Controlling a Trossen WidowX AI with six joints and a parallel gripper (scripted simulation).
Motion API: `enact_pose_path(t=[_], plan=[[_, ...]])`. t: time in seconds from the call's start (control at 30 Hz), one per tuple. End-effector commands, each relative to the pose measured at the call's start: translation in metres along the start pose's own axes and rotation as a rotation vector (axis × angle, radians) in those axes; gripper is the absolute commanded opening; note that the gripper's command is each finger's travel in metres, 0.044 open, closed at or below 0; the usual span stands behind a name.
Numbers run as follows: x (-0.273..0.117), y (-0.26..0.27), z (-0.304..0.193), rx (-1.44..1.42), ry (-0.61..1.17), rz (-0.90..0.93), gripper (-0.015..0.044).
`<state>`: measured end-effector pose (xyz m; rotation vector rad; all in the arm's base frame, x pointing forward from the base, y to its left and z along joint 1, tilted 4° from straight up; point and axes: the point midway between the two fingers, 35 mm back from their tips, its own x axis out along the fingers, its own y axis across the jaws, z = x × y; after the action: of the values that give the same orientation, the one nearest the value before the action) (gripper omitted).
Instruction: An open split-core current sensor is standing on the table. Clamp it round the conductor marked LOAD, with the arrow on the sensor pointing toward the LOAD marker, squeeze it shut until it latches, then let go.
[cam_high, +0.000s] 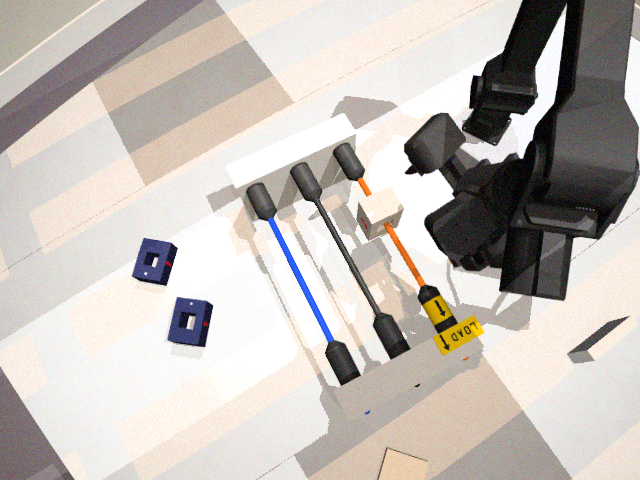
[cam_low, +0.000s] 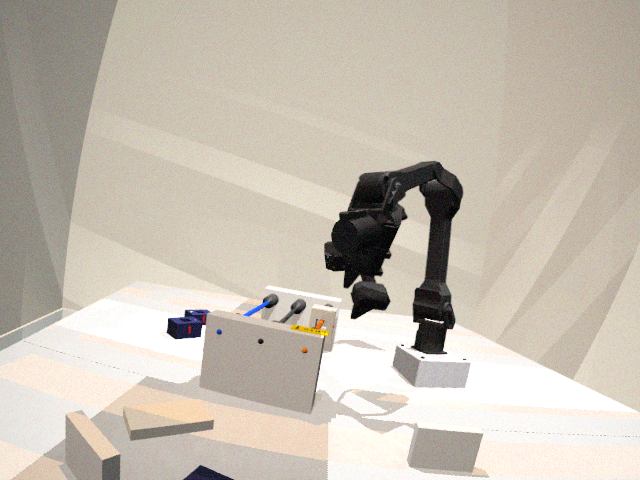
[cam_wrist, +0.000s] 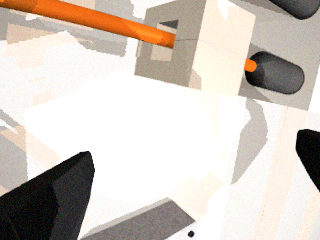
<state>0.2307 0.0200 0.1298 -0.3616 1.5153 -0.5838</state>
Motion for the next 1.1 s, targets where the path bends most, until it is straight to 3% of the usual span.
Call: enact_pose_path(t=[0.0, 0.47, 1.07], plan=[[-0.010, 0.020, -0.015, 0.547, -0.278, -0.153, 0.0440], [-0.020, 0.034, -0.022, 1.009, -0.528, -0.060, 0.0440], [-0.018, 0.031, -0.019, 0.916, -0.460, -0.087, 0.0440]])
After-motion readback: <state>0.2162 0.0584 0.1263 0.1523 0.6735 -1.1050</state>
